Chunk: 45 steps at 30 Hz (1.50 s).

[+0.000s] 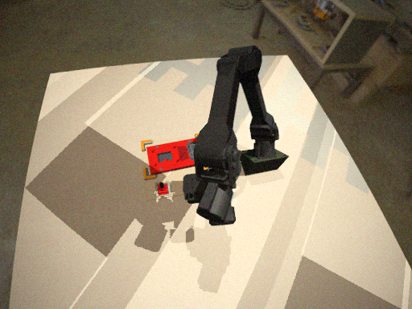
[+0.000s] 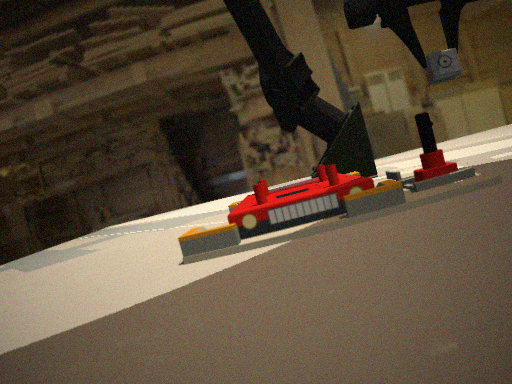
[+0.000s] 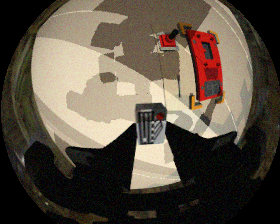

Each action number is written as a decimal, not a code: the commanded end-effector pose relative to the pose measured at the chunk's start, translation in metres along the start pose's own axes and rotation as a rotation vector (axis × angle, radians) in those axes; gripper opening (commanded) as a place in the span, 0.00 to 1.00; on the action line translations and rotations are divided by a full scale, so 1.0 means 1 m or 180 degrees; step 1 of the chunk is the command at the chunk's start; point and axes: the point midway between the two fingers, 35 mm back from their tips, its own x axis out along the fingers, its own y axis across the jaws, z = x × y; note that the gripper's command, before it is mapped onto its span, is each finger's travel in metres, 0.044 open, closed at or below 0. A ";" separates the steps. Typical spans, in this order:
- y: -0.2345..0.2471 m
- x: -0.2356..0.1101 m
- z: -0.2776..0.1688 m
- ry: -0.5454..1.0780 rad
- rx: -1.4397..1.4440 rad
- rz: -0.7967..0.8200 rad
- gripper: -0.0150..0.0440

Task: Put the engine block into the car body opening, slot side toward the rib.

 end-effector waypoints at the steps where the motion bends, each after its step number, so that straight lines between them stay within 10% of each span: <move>1: 0.001 -0.015 -0.001 -0.0009 0.0030 0.0039 0.25; 45: -0.052 -0.003 0.073 0.0004 -0.0206 0.0212 0.25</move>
